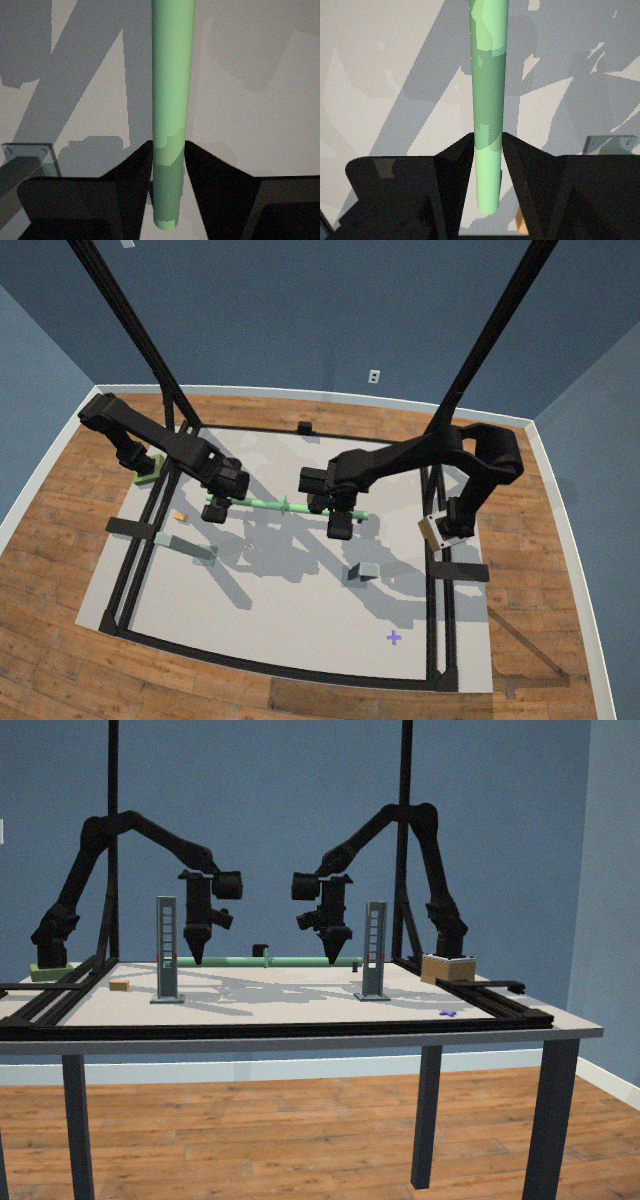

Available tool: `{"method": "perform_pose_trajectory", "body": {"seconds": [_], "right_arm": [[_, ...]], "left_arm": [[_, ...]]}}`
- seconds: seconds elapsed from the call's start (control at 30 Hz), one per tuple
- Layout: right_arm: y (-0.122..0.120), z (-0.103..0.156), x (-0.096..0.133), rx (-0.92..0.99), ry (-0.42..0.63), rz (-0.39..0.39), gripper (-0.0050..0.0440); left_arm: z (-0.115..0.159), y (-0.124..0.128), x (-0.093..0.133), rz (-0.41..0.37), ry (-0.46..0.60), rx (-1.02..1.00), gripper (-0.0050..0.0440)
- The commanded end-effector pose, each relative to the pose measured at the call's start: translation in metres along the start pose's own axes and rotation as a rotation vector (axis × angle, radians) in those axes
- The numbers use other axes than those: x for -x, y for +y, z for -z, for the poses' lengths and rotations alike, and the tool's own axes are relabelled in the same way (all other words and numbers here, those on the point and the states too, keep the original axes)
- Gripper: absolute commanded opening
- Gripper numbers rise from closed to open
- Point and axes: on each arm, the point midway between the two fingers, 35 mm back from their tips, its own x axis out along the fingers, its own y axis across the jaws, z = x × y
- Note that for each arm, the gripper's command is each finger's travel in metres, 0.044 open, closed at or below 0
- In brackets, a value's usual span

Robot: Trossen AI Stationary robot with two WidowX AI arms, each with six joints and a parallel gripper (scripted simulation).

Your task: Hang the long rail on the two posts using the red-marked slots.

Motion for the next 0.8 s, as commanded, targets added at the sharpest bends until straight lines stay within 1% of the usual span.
{"method": "perform_pose_trajectory", "body": {"seconds": [0.0,0.77], "right_arm": [[-0.001,0.0,-0.004,-0.001,0.0,0.003,0.0],[-0.001,-0.001,-0.022,0.001,0.003,0.001,0.0]], "left_arm": [[0.0,0.001,-0.005,-0.002,0.0,0.0,0.0],[-0.001,0.001,-0.023,-0.002,0.003,0.0,0.0]]}}
